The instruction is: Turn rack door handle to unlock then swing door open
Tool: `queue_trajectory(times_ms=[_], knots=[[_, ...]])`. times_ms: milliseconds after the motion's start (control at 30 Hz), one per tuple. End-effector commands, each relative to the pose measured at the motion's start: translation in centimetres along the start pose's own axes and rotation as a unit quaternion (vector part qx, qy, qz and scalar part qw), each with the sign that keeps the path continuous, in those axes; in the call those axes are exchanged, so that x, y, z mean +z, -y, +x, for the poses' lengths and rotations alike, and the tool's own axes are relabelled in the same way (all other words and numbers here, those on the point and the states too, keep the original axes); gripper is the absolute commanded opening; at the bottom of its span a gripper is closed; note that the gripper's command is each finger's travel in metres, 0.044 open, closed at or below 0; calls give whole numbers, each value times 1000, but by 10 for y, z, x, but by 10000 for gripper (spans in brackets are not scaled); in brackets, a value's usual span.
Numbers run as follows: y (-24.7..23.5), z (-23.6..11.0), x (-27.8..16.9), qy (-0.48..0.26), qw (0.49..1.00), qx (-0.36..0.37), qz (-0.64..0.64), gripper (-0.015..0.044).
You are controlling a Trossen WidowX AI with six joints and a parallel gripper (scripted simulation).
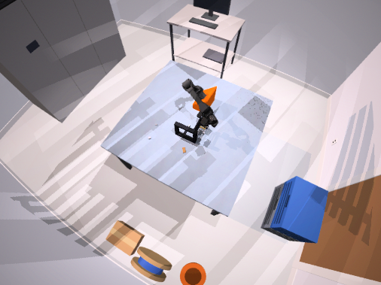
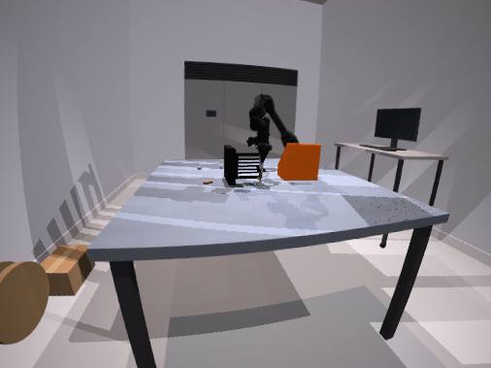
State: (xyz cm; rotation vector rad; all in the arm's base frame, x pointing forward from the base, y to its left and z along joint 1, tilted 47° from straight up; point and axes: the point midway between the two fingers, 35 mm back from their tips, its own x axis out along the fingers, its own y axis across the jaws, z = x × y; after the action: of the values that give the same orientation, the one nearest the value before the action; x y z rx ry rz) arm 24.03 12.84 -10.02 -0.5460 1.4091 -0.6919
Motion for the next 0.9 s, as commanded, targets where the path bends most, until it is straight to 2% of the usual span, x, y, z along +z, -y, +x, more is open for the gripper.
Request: queue_trajectory(times_ms=[0, 100, 433, 867], knots=[[0, 0, 0, -2, 1000, 0, 7, 15], [0, 0, 0, -2, 1000, 0, 7, 15], [0, 0, 0, -2, 1000, 0, 7, 277], [-1, -18, 1, -2, 1000, 1, 7, 287]])
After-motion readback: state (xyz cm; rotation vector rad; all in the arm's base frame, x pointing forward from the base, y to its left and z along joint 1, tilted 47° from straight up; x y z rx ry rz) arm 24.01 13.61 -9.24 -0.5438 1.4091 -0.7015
